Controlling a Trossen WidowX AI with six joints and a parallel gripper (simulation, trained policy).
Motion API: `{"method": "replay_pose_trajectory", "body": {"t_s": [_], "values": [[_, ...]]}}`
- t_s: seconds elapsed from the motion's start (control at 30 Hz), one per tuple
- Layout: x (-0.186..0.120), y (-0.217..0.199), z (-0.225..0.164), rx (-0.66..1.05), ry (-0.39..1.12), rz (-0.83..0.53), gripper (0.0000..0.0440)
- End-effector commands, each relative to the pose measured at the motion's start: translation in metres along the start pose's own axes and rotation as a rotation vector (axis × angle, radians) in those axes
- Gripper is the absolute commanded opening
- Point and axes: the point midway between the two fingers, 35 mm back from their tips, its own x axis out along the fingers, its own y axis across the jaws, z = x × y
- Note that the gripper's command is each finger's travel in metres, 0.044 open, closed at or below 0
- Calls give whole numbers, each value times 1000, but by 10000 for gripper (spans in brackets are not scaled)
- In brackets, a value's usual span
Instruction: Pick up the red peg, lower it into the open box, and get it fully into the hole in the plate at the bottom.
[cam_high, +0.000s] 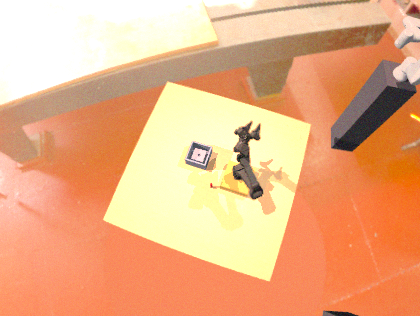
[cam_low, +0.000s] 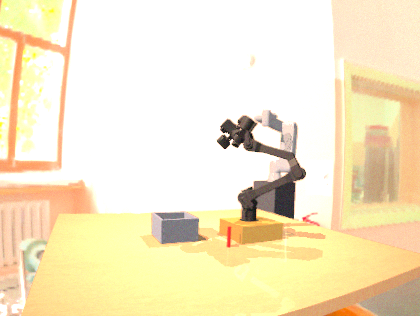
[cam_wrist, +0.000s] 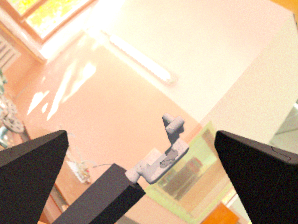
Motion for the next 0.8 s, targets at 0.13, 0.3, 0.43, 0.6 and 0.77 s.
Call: {"method": "replay_pose_trajectory", "body": {"t_s": [0.13, 0.3, 0.43, 0.6, 0.77], "values": [[-4, 54, 27, 58, -69, 221, 440], [-18, 92, 46, 92, -112, 384, 440], [-35, 120, 60, 120, -141, 515, 440], [-64, 152, 76, 153, -170, 680, 440], [-99, 180, 88, 182, -185, 847, 440]]}}
